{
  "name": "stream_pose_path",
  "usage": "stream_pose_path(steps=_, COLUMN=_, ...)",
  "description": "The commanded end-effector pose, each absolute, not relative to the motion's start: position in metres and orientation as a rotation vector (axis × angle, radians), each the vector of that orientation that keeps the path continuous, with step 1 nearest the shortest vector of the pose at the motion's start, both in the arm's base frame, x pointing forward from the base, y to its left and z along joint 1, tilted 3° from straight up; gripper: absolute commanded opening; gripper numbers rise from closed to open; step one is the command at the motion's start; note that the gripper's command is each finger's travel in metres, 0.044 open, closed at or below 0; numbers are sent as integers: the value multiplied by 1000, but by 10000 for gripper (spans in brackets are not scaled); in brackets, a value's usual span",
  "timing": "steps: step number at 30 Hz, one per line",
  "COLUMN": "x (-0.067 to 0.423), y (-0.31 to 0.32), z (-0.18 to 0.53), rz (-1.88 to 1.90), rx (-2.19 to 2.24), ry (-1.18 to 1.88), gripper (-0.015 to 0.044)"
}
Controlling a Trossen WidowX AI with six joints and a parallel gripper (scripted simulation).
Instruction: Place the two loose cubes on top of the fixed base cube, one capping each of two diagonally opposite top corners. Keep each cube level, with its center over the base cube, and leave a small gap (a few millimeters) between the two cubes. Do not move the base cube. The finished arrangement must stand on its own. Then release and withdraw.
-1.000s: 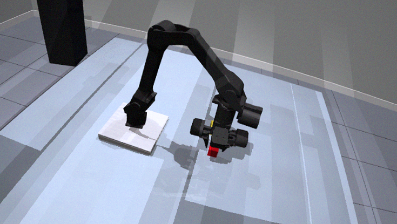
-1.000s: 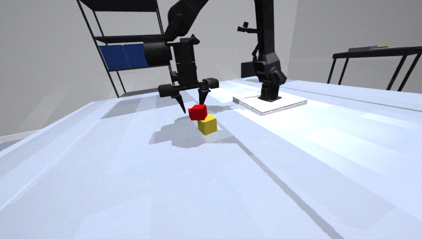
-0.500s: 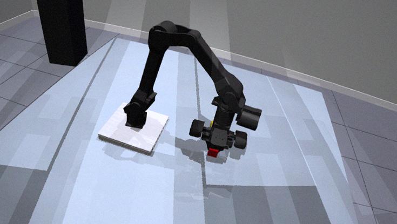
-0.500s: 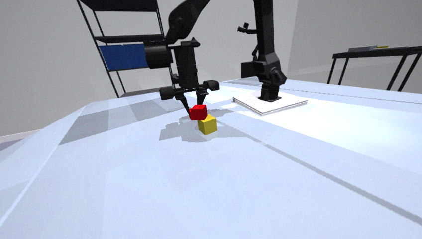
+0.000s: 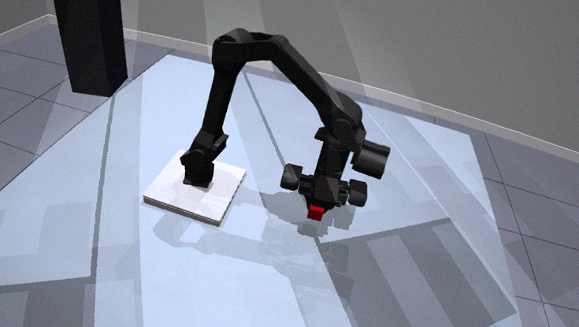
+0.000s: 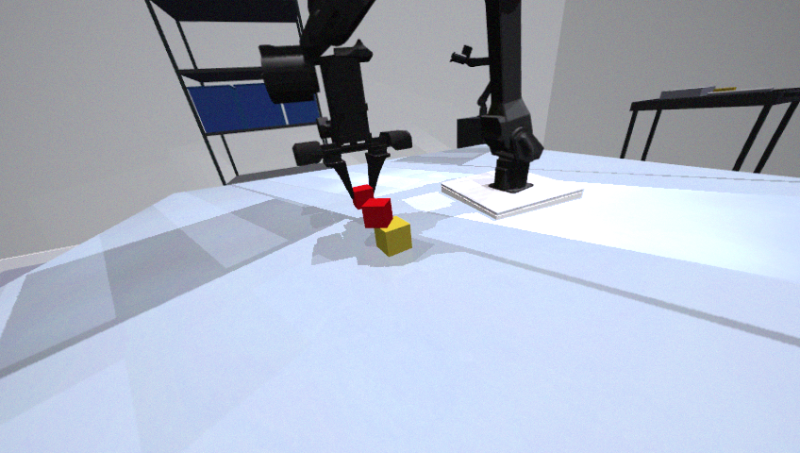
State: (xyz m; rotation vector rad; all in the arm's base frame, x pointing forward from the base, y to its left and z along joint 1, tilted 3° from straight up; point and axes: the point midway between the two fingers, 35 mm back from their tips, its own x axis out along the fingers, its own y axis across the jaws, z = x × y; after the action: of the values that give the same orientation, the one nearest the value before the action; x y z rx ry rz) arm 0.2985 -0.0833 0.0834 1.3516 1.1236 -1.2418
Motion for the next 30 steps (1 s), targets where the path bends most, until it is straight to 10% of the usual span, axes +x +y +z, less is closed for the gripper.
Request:
stream_pose_path(steps=1, x=299, y=-85, z=96, rz=-1236, rx=1344, ry=1118, gripper=105)
stream_pose_path(steps=30, x=291, y=-70, z=155, rz=-1195, rx=1315, ry=1150, gripper=105)
